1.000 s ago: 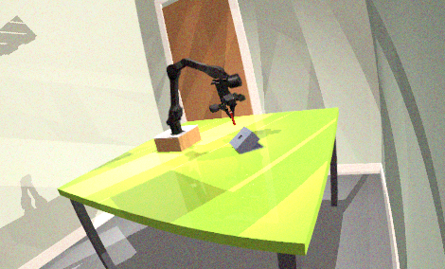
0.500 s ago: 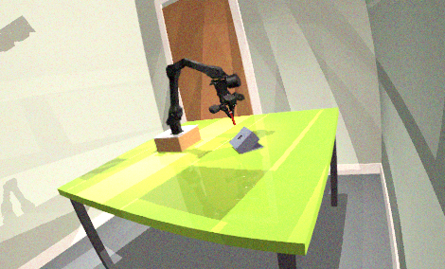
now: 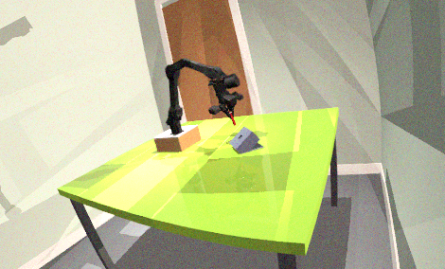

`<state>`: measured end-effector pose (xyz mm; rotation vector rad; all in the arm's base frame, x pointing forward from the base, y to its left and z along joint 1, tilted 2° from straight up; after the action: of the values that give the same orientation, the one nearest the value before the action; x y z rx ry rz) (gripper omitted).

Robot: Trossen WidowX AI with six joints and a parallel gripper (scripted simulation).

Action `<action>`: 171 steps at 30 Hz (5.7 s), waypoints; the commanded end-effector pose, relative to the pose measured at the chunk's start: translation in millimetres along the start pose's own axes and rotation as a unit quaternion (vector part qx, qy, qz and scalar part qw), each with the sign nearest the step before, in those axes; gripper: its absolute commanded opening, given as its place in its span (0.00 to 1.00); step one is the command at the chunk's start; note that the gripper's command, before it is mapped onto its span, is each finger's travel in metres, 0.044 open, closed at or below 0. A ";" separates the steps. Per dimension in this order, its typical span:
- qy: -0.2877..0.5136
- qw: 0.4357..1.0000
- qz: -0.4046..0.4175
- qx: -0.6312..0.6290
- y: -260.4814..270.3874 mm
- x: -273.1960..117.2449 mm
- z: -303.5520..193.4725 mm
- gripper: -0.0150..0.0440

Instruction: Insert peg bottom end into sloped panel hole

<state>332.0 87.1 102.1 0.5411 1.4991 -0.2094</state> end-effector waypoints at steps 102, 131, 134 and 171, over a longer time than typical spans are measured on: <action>-0.077 0.922 0.085 -0.370 -62.0 -32.9 62.5 0.25; -0.117 0.873 0.089 -0.465 -82.7 -43.6 76.6 0.25; -0.121 0.867 0.089 -0.474 -84.9 -44.7 77.9 0.25; -0.170 0.798 0.078 -0.573 -103.5 -41.8 96.3 0.25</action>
<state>364.5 -56.1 128.0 -0.3486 0.9716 0.6734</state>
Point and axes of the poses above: the point midway between the two fingers, 35 mm back from their tips, its own x axis out along the fingers, its own y axis across the jaws, z = x × y, the point moved 2 cm from there along -x, back along the fingers, and after that the axes turned 1 degree about x, right-handed, at the moved point
